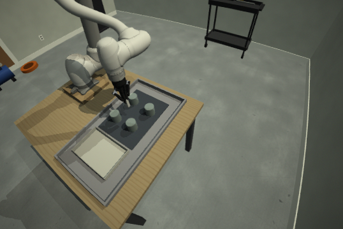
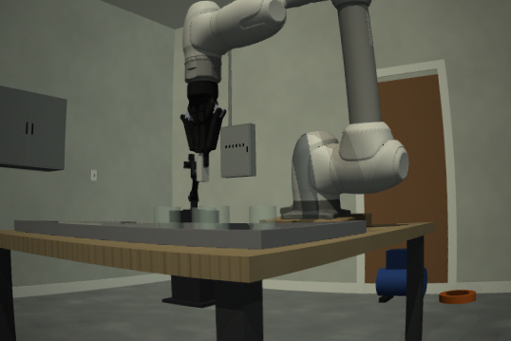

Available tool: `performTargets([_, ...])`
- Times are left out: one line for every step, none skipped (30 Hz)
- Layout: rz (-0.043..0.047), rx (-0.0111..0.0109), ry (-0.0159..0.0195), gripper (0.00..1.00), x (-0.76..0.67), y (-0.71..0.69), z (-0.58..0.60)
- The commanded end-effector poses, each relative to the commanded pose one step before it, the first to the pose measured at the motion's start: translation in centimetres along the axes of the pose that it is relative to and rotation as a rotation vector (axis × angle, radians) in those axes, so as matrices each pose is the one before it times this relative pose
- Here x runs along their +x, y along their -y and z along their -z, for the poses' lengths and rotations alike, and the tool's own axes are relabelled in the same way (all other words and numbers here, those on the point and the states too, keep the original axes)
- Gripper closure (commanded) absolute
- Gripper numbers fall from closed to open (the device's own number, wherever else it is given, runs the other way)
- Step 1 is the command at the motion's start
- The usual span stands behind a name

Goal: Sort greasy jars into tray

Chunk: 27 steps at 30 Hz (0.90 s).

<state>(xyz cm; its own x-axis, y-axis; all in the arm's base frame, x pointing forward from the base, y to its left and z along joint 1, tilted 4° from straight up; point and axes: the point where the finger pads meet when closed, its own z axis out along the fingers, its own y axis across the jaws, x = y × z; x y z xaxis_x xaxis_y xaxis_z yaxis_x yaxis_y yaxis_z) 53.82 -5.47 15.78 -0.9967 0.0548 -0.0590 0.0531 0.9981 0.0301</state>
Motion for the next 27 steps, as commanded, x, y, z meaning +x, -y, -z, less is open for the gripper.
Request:
performTargets([0.00105, -0.00111, 0.0002, 1.0, 0.076, 2.793, -0.005])
performTargets([0.0, 0.0, 0.0, 1.0, 0.033, 0.827, 0.0])
performTargets([0.0, 0.0, 0.0, 1.0, 0.033, 0.827, 0.0])
performTargets([0.0, 0.0, 0.0, 1.0, 0.033, 0.827, 0.0])
performTargets([0.0, 0.0, 0.0, 1.0, 0.033, 0.827, 0.0])
performTargets([0.0, 0.0, 0.0, 1.0, 0.0, 0.0, 0.0])
performTargets([0.0, 0.0, 0.0, 1.0, 0.0, 0.0, 0.0])
performTargets([0.0, 0.0, 0.0, 1.0, 0.0, 0.0, -0.478])
performTargets([0.0, 0.0, 0.0, 1.0, 0.0, 0.0, -0.477])
performTargets([0.0, 0.0, 0.0, 1.0, 0.0, 0.0, -0.478])
performTargets([0.0, 0.0, 0.0, 1.0, 0.0, 0.0, -0.477])
performTargets([0.0, 0.0, 0.0, 1.0, 0.0, 0.0, -0.478])
performTargets([0.0, 0.0, 0.0, 1.0, 0.0, 0.0, -0.477])
performTargets([0.0, 0.0, 0.0, 1.0, 0.0, 0.0, -0.478])
performTargets([0.0, 0.0, 0.0, 1.0, 0.0, 0.0, -0.477])
performTargets([0.0, 0.0, 0.0, 1.0, 0.0, 0.0, -0.478])
performTargets([0.0, 0.0, 0.0, 1.0, 0.0, 0.0, -0.477])
performTargets([0.0, 0.0, 0.0, 1.0, 0.0, 0.0, -0.478])
performTargets([0.0, 0.0, 0.0, 1.0, 0.0, 0.0, -0.477])
performTargets([0.0, 0.0, 0.0, 1.0, 0.0, 0.0, -0.478])
performTargets([0.0, 0.0, 0.0, 1.0, 0.0, 0.0, -0.477])
performTargets([0.0, 0.0, 0.0, 1.0, 0.0, 0.0, -0.478])
performTargets([0.0, 0.0, 0.0, 1.0, 0.0, 0.0, 0.0])
performTargets([0.0, 0.0, 0.0, 1.0, 0.0, 0.0, 0.0])
performTargets([0.0, 0.0, 0.0, 1.0, 0.0, 0.0, -0.477])
performTargets([0.0, 0.0, 0.0, 1.0, 0.0, 0.0, 0.0])
performTargets([0.0, 0.0, 0.0, 1.0, 0.0, 0.0, 0.0])
